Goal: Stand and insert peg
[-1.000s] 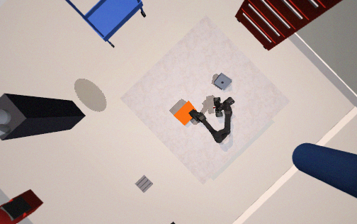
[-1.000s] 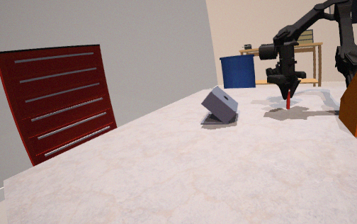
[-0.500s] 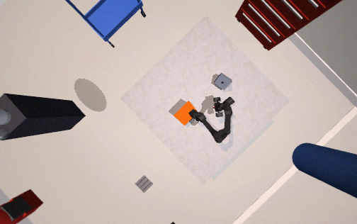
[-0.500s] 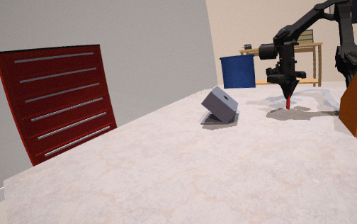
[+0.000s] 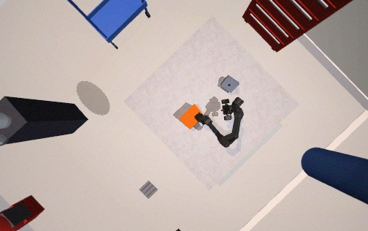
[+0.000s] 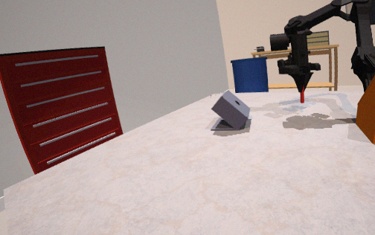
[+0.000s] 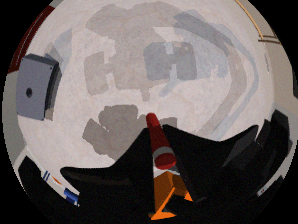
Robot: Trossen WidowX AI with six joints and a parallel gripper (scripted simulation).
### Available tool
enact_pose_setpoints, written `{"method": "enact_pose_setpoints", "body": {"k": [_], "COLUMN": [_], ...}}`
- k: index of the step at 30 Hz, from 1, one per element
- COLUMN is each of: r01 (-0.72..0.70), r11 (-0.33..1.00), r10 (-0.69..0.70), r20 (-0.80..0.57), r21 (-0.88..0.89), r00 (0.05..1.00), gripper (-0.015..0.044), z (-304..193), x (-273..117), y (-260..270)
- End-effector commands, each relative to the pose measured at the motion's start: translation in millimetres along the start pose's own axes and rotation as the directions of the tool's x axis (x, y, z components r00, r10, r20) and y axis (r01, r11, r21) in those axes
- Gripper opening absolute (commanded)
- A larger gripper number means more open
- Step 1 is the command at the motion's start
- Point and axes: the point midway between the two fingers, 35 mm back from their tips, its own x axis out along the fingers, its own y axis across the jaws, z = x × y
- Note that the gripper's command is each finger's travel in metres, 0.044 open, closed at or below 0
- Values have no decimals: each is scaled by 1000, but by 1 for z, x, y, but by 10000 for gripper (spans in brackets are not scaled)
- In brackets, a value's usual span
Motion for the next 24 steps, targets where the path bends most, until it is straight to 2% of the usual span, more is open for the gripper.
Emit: {"method": "enact_pose_setpoints", "body": {"k": [1,7,24], "r01": [-2,3,-76], "r11": [1000,1000,995], "r10": [2,-3,72], "r20": [0,2,69], "r21": [5,3,64], "r00": [1000,1000,995], "gripper": [0,0,0], "z": [1,0,4], "x": [-17,-34,-32], "y": [1,1,25]}}
